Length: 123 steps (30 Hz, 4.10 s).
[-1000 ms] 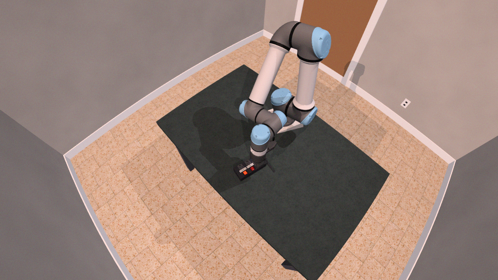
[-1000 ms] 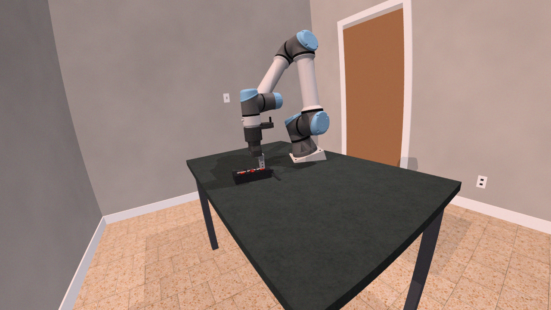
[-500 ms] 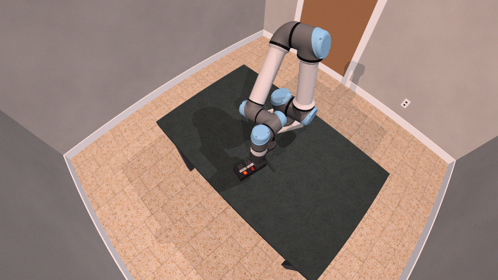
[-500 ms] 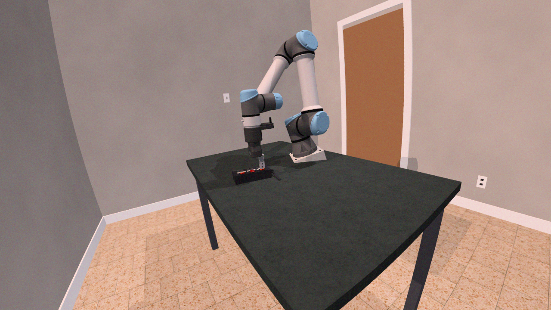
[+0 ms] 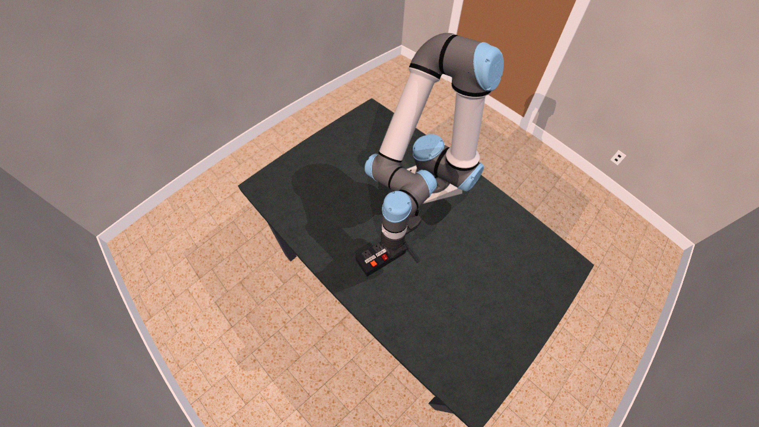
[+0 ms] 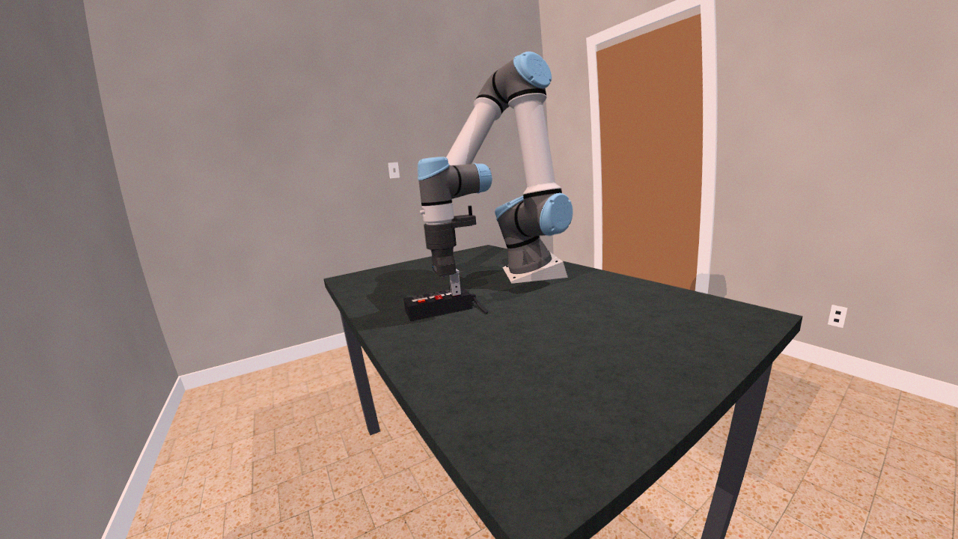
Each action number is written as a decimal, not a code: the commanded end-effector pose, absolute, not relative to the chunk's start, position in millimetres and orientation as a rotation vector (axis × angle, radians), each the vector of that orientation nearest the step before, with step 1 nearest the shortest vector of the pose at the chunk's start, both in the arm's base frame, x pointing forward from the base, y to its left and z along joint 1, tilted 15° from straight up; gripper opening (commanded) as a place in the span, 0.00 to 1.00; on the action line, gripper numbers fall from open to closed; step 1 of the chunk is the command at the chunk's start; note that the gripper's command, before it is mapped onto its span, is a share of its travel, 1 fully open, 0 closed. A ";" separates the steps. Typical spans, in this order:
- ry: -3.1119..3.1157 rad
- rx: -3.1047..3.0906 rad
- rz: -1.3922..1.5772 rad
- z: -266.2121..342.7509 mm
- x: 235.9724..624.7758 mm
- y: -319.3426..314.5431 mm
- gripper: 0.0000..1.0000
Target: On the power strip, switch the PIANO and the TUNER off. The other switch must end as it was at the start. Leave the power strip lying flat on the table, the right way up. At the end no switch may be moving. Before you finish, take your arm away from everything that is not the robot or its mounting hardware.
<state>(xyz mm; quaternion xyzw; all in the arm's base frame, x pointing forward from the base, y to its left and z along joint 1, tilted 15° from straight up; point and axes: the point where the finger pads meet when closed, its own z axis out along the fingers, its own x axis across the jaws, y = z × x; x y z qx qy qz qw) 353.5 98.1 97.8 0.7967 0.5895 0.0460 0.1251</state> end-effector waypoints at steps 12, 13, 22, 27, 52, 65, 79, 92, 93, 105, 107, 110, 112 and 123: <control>1.717 2.321 0.134 96.6 353.9 97.8 0.00; 1.717 2.321 0.134 96.6 353.9 97.8 0.00; 1.717 2.321 0.134 96.4 353.9 97.7 0.00; 1.717 2.321 0.134 96.1 354.0 97.7 0.00; 1.717 2.321 0.134 95.6 354.1 97.6 0.00; 1.717 2.321 0.134 95.1 354.2 97.5 0.00; 1.717 2.321 0.134 103.0 352.4 98.7 0.00; 1.717 2.321 0.134 132.2 345.7 103.1 0.00; 1.717 2.321 0.134 132.2 345.7 103.1 0.00; 1.717 2.321 0.134 133.7 345.4 103.3 0.00; 1.717 2.321 0.134 133.7 345.4 103.3 0.00; 1.717 2.321 0.134 133.7 345.4 103.3 0.00; 1.717 2.321 0.134 133.7 345.4 103.3 0.00; 1.717 2.321 0.134 148.1 342.1 105.5 1.00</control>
